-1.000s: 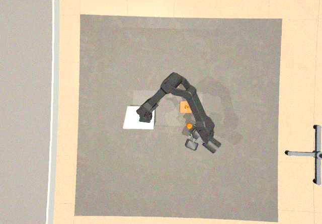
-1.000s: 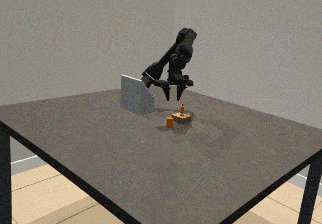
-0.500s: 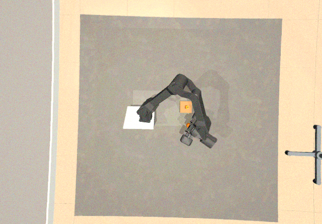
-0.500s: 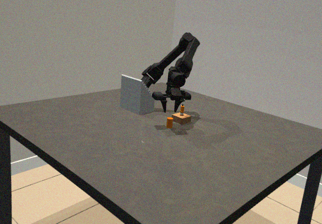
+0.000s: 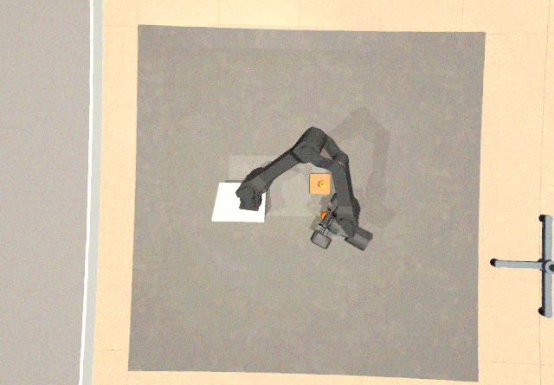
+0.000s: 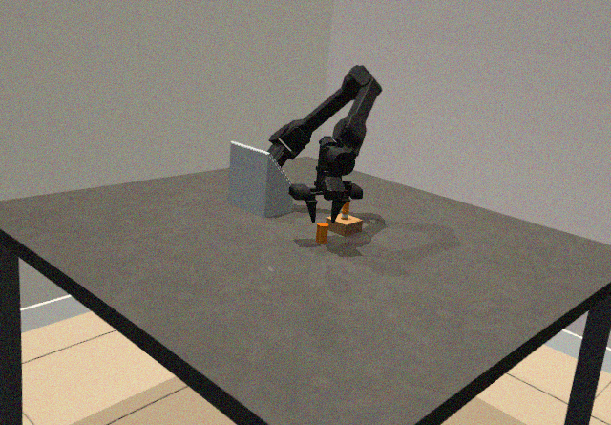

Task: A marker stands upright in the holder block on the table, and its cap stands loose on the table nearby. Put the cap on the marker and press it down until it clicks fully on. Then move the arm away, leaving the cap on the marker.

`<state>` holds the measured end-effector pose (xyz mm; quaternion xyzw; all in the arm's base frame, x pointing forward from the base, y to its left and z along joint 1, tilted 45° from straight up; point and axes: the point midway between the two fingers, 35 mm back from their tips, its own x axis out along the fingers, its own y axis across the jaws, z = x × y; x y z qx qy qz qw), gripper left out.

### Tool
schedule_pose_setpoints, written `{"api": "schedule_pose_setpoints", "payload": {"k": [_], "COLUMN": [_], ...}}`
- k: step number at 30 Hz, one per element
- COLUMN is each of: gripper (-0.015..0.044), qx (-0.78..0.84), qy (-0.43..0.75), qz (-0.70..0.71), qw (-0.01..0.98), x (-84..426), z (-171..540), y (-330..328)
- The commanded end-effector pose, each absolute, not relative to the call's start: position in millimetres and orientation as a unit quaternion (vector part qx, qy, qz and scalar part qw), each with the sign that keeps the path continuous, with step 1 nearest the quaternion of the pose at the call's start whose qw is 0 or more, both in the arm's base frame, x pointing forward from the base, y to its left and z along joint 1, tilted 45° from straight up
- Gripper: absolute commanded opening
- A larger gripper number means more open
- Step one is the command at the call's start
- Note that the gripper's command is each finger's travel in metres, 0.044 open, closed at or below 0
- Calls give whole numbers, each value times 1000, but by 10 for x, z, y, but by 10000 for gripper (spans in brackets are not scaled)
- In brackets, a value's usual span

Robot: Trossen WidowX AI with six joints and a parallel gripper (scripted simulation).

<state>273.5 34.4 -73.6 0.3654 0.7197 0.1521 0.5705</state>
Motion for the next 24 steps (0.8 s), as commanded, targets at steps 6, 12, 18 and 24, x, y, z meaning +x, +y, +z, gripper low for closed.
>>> {"api": "schedule_pose_setpoints", "payload": {"k": [6,12,18,24], "gripper": [254,254,254,254], "qx": [369,369,369,370], "qy": [720,720,720,720], "qz": [151,151,151,152], "qw": [568,568,568,567], "x": [2716,2708,2696,2682], "z": [-839,-906,-970,-1024], "y": [449,518,587,648]}}
